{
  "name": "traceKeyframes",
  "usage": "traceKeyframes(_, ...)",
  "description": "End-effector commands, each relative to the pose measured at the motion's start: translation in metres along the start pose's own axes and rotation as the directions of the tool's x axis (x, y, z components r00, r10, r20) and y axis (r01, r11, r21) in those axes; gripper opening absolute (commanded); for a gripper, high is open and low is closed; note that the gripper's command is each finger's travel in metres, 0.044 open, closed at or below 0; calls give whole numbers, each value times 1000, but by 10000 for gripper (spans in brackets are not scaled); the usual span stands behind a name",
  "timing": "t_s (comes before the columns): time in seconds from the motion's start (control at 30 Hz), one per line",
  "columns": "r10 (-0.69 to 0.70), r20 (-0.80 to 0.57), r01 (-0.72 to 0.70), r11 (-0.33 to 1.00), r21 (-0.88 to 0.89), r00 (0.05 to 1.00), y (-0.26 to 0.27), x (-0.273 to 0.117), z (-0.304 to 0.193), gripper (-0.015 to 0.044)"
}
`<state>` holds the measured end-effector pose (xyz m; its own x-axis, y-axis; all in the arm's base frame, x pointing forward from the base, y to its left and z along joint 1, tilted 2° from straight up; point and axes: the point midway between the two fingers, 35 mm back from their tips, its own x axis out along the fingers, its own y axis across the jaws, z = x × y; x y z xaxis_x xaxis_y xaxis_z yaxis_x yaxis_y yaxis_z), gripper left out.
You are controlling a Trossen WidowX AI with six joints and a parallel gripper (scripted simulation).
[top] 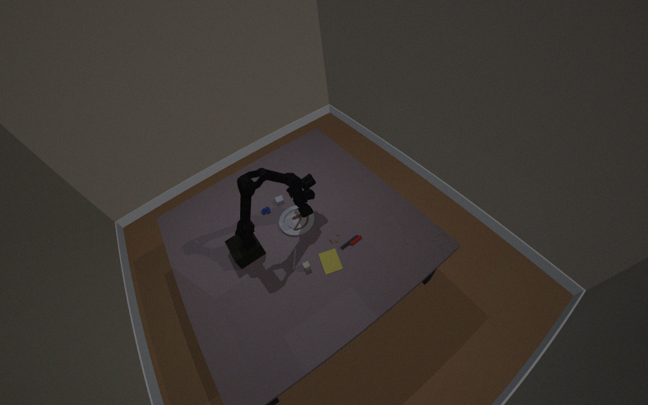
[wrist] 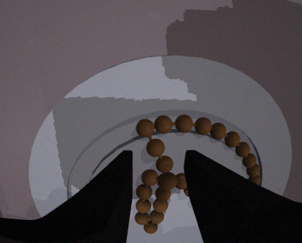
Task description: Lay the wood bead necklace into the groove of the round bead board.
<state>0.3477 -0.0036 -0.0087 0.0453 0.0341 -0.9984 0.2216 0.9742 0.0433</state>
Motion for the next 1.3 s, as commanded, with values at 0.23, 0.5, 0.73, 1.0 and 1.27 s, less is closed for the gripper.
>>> traceKeyframes(0.23,0,-11,0,1000,8,1000,0,19,-3,120)
traceKeyframes(0.5,-2,-10,2,1000,3,1000,-1,19,-3,41)
traceKeyframes(0.73,-2,-10,2,1000,3,1000,-1,19,-3,0)
traceKeyframes(1.0,-2,-10,2,1000,3,1000,-1,19,-3,0)
traceKeyframes(1.27,-2,-10,2,1000,3,1000,-1,19,-3,0)
